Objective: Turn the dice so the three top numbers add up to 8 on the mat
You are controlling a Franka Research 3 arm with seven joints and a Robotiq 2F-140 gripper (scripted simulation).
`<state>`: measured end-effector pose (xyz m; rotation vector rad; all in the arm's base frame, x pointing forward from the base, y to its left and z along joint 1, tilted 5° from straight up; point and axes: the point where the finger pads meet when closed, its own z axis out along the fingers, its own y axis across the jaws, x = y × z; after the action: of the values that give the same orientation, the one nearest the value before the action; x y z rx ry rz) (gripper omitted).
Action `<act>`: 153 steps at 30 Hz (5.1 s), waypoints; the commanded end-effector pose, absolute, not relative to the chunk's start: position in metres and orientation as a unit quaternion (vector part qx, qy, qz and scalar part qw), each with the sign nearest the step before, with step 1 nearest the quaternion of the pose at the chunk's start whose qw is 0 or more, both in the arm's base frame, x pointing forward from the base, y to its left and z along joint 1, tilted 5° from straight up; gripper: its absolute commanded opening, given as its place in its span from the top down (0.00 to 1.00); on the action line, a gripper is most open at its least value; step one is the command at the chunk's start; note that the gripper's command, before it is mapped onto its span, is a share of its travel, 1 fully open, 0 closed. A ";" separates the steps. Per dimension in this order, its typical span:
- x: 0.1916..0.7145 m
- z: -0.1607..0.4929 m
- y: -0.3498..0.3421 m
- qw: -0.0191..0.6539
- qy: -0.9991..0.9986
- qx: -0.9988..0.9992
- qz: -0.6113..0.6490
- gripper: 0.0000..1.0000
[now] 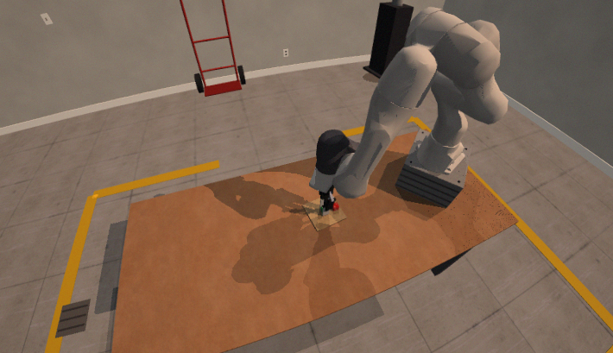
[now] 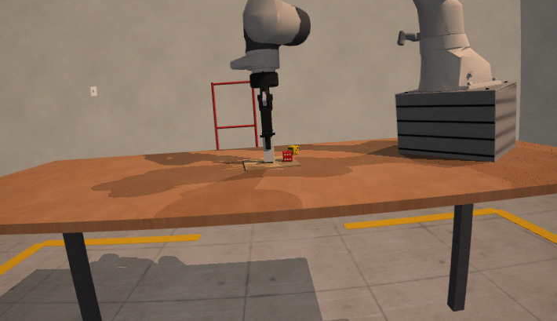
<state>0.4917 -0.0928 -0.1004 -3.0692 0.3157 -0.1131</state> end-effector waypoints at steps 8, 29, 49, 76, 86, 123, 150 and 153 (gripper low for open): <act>0.492 -0.101 -0.093 0.026 0.101 -0.994 -0.037 0.78; 0.490 -0.079 -0.094 0.026 0.101 -0.994 -0.037 0.75; 0.485 -0.011 -0.097 0.026 0.101 -0.994 -0.037 0.75; 0.486 -0.011 -0.098 0.026 0.100 -0.994 -0.039 0.00; 0.479 -0.015 -0.108 0.030 0.233 -0.971 -0.032 0.00; 0.460 -0.023 -0.130 0.036 0.551 -0.833 -0.015 0.00; 0.448 -0.027 -0.144 0.038 0.736 -0.676 -0.004 0.00; 0.446 -0.028 -0.146 0.038 0.756 -0.653 -0.003 0.00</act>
<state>0.4474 -0.1474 -0.0270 -2.1719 2.1536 -0.0366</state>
